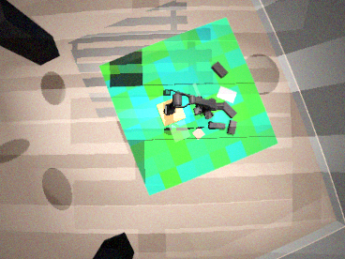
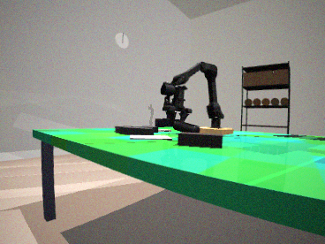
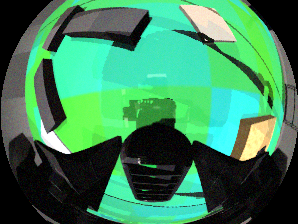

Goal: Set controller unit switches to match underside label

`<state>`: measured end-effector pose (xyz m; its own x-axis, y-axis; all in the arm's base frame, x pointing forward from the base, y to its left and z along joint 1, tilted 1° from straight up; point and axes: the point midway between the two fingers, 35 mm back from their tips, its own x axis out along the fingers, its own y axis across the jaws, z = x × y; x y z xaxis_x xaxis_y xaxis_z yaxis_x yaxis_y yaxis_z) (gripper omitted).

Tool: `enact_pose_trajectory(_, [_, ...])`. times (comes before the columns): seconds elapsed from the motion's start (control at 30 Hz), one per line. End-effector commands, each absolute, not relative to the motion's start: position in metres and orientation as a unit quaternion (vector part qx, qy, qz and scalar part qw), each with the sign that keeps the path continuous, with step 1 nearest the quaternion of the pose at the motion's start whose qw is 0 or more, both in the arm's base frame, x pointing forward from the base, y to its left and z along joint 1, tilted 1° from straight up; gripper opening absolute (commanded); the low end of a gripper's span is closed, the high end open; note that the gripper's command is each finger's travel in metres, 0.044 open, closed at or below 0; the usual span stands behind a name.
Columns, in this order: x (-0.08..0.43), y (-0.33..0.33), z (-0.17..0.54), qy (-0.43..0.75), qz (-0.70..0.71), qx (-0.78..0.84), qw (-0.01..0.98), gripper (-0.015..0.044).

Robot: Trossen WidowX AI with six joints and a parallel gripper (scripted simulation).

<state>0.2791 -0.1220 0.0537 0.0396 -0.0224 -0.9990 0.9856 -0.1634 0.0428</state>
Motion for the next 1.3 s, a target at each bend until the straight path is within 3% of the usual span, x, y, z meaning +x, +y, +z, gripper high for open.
enact_pose_trajectory(0.0, [0.277, -0.119, 0.045, 0.454, -0.531, 0.543, 0.466, 0.0338])
enact_pose_trajectory(1.03, [0.278, -0.124, 0.032, 0.449, -0.533, 0.543, 0.469, 0.0338])
enact_pose_trajectory(1.17, [0.278, -0.125, 0.032, 0.447, -0.534, 0.544, 0.469, 0.044])
enact_pose_trajectory(1.27, [0.278, -0.125, 0.032, 0.447, -0.534, 0.544, 0.469, 0.044])
